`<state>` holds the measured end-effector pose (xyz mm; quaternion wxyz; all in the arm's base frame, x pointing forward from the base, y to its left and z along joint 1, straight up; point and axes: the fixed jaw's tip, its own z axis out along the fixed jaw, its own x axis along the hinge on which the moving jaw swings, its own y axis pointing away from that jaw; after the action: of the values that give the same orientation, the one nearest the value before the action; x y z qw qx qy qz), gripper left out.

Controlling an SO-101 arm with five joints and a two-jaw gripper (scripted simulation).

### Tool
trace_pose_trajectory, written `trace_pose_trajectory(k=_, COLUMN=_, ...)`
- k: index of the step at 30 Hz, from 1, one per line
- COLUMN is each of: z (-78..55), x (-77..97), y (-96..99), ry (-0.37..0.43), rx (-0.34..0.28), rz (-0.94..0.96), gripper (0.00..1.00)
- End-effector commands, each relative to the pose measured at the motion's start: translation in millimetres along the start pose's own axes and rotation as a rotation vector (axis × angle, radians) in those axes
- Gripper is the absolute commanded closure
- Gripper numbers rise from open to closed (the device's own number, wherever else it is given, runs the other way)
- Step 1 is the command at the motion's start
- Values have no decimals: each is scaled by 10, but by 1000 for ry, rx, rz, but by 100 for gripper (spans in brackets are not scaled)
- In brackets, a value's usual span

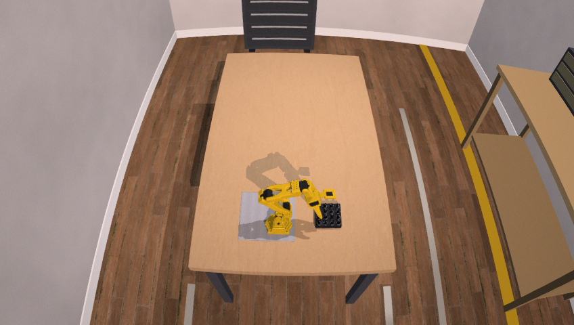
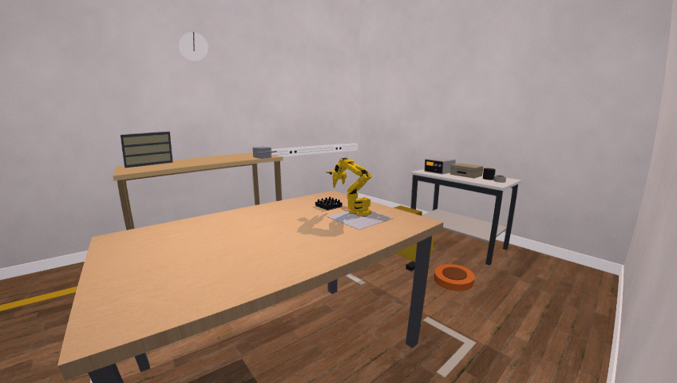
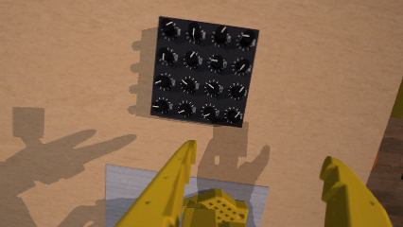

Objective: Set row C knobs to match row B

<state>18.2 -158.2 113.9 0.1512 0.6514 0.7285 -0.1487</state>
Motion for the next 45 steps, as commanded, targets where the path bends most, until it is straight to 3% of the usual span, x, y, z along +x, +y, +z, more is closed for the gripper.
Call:
trace_pose_trajectory(k=1, z=39, x=43, y=-14, ry=30, rx=2, rz=17, gripper=60)
trace_pose_trajectory(k=38, z=39, x=41, y=-14, ry=30, rx=2, rz=17, gripper=60)
trace_pose_trajectory(k=45, z=61, x=-48, y=-19, ry=30, rx=2, rz=17, gripper=60)
